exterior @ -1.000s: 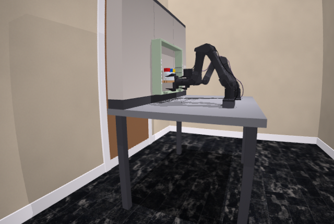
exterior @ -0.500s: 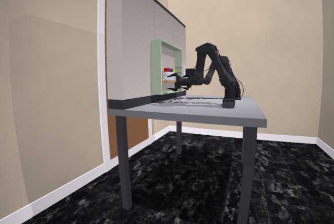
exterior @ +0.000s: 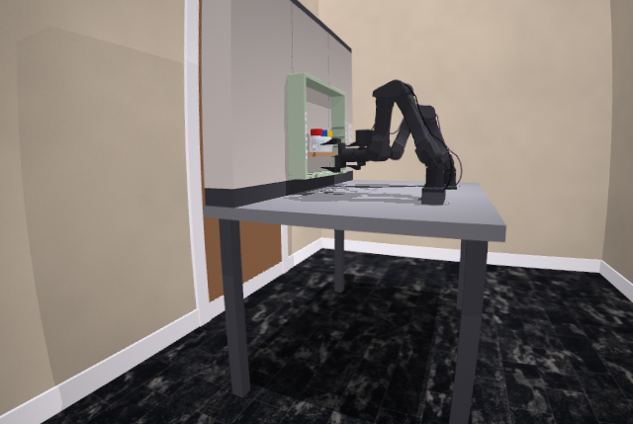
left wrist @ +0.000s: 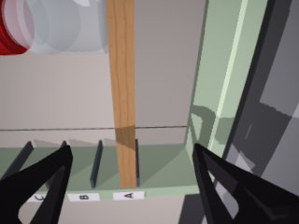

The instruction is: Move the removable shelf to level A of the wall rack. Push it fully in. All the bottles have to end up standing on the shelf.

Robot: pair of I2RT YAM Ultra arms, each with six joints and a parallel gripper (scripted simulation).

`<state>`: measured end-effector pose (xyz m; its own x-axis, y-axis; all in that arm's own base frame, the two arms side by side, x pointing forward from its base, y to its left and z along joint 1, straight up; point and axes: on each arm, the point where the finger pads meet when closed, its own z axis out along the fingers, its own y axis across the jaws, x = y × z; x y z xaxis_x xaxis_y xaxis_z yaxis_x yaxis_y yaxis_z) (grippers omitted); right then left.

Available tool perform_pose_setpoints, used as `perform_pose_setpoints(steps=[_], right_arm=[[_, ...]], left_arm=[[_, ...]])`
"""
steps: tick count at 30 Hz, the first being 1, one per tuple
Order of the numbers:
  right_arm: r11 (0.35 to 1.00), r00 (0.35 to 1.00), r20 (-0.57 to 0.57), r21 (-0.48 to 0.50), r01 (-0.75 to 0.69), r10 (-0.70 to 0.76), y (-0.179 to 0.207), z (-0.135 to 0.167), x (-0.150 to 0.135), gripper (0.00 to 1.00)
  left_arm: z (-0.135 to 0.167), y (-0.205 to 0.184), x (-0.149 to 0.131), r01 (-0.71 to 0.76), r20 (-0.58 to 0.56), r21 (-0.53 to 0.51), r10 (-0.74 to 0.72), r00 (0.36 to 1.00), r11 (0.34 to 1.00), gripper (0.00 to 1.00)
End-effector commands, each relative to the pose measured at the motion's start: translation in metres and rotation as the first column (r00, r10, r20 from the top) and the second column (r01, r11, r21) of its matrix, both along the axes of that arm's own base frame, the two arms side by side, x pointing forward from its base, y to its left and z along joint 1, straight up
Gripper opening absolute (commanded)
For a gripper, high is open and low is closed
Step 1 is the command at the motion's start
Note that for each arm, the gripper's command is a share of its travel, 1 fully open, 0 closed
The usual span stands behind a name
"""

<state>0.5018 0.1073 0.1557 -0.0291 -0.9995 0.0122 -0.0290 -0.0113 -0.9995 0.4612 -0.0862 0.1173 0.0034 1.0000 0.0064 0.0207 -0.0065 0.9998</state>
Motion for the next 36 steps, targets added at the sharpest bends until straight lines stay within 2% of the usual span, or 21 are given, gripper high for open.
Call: perform_pose_setpoints(steps=[1,12,36], right_arm=[[1.000,1.000,0.029,0.011,0.001,-0.001,0.001,0.012,-0.010,1.00],[1.000,1.000,0.029,0.011,0.001,-0.001,0.001,0.012,-0.024,1.00],[1.000,1.000,0.029,0.011,0.001,-0.001,0.002,0.012,-0.031,1.00]], left_arm=[[0.009,-0.001,-0.009,-0.002,0.021,-0.006,0.002,1.000,1.000,1.00],[0.009,-0.001,-0.023,-0.002,0.021,-0.006,0.002,1.000,1.000,1.00],[0.009,-0.001,-0.029,-0.002,0.021,-0.006,0.002,1.000,1.000,1.00]])
